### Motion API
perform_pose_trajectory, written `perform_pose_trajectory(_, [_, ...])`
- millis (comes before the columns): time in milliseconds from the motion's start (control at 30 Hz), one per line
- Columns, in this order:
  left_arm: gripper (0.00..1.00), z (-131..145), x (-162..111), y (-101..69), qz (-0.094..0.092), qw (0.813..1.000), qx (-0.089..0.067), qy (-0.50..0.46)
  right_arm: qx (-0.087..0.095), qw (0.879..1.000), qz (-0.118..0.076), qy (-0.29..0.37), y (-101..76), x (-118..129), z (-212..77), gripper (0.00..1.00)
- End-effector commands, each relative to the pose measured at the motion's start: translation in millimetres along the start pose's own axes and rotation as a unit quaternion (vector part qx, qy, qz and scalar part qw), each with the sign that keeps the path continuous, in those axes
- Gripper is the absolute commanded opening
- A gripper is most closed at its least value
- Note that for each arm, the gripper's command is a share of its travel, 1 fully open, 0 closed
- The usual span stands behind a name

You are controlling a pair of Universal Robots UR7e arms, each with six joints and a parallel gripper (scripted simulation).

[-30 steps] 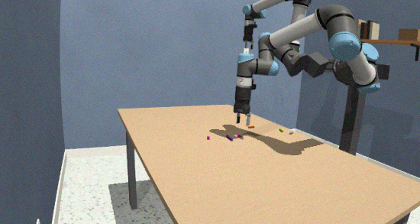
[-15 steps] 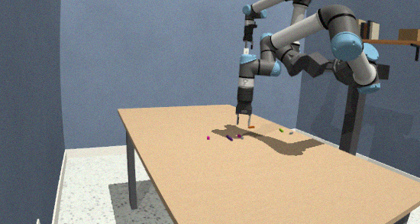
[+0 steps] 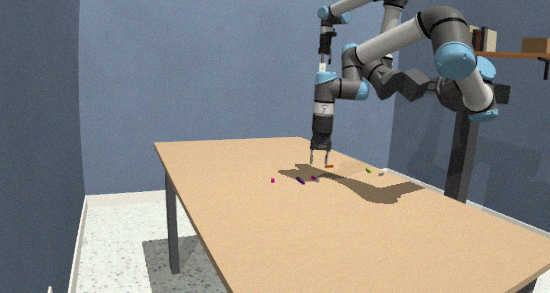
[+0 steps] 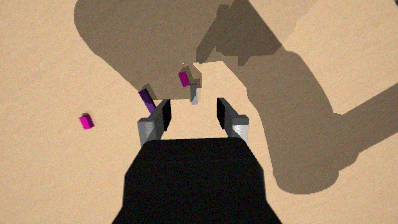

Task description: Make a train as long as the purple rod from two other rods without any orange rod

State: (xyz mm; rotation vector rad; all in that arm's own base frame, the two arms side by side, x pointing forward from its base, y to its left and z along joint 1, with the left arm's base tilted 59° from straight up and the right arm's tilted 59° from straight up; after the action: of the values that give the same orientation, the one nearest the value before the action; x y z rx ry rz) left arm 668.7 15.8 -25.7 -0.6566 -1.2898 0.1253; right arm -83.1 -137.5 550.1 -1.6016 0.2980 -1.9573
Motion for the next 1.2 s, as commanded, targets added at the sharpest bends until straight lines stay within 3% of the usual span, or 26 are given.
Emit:
perform_pose_trajectory(0, [1.0, -0.6, 0.3, -0.6, 0.0, 1.0, 0.0, -0.018, 0.0, 1.0, -0.001, 0.0, -0.5, 0.2, 0.0, 1.0])
perform_pose_trajectory(400, [1.0, -0.6, 0.4, -0.5, 0.0, 1.0, 0.0, -0.024, 0.0, 1.0, -0.001, 0.0, -0.5, 0.2, 0.0, 1.0])
perform_pose_trajectory(433, [0.54, -0.6, 0.4, -0.5, 0.0, 1.0, 0.0, -0.024, 0.0, 1.0, -0.001, 0.0, -0.5, 0.2, 0.0, 1.0])
perform_pose_trajectory(1167, [0.54, -0.6, 0.4, 0.5, 0.0, 1.0, 0.0, -0.024, 0.0, 1.0, -0.001, 0.0, -0.5, 0.2, 0.0, 1.0])
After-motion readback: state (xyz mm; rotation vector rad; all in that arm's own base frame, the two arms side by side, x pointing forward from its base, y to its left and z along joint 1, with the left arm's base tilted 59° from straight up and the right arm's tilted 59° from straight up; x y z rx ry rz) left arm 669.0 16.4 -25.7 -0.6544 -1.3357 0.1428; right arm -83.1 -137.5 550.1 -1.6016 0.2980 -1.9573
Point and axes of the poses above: on each arm, the point where the finger pads meet when closed, its own y axis out along the fingers, its own z axis across the jaws, x = y × z, the point moved 9 cm from there along -y, back along the fingers, and after that the axes turned 1 degree about -y, right-handed, at the moved point
